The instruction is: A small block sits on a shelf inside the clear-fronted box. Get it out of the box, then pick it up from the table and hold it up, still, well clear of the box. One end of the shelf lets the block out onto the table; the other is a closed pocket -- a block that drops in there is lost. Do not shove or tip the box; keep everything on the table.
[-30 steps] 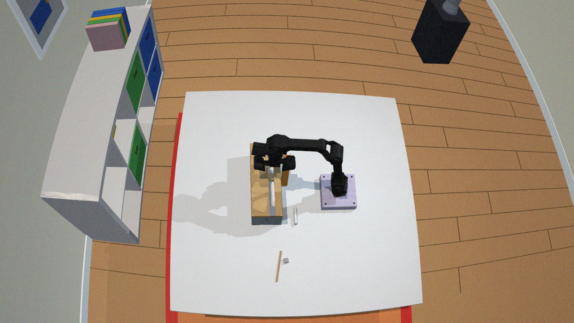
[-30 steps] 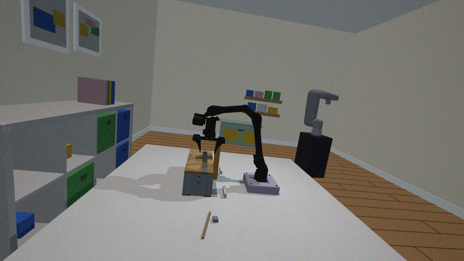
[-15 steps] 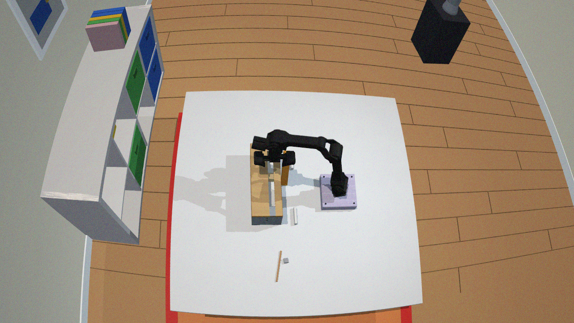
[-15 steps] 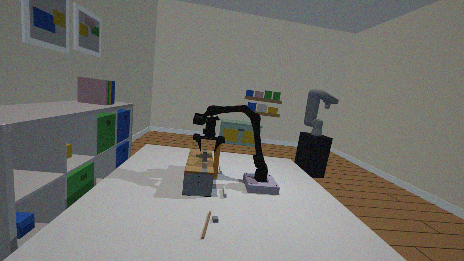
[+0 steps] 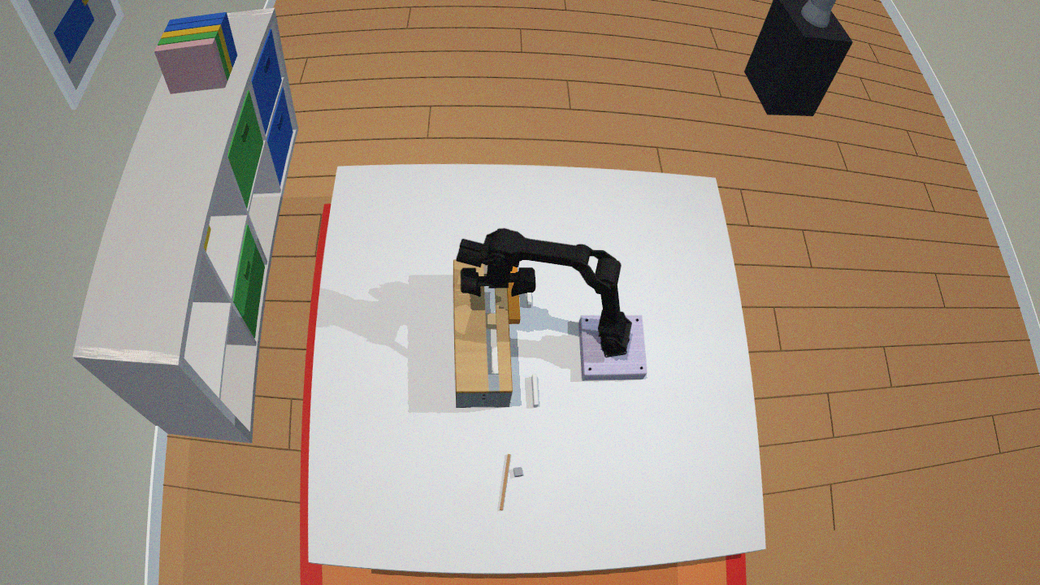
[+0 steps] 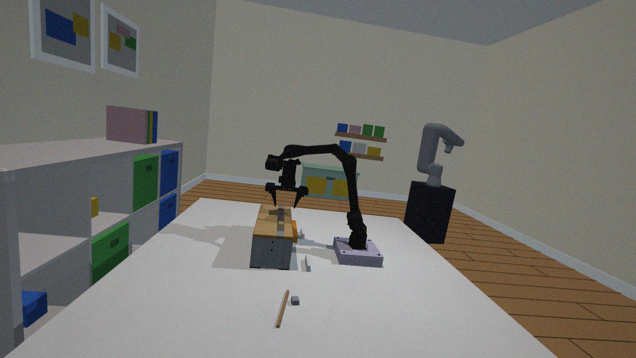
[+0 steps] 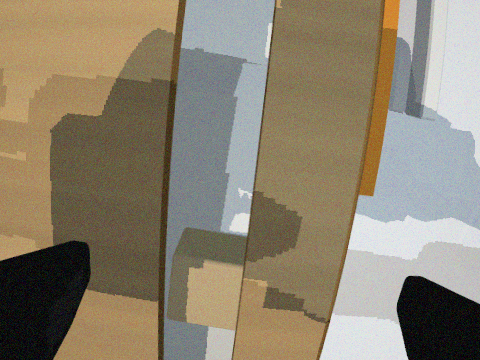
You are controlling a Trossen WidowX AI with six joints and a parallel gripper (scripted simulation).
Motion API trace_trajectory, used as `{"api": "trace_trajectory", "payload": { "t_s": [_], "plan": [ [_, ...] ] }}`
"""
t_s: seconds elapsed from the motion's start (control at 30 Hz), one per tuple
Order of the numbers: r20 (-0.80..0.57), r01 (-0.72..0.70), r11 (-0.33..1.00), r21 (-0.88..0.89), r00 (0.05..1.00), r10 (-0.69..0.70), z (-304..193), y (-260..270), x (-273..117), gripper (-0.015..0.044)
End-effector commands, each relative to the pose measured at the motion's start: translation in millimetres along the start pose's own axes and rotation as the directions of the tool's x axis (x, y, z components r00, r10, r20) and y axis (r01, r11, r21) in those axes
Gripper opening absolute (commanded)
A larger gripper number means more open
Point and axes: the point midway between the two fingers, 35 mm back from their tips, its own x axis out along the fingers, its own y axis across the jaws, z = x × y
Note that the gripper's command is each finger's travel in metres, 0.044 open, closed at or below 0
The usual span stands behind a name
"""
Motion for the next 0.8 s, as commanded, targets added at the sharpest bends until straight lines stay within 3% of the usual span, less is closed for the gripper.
{"api": "trace_trajectory", "payload": {
  "t_s": [0.0, 0.17, 0.37, 0.77],
  "plan": [
    [0.000, 0.000, 1.000, 0.002, 1.000, 0.000, -0.3, -0.1, 0.0, 0.0400],
    [-0.011, 0.003, 1.000, 0.001, 1.000, -0.003, 0.1, -1.4, 0.4, 0.0400],
    [-0.335, 0.006, 1.000, -0.002, 0.942, -0.007, 8.8, -34.3, 3.5, 0.0400],
    [-0.345, 0.004, 1.000, -0.001, 0.939, -0.004, 9.3, -34.8, 7.3, 0.0400]
  ]
}}
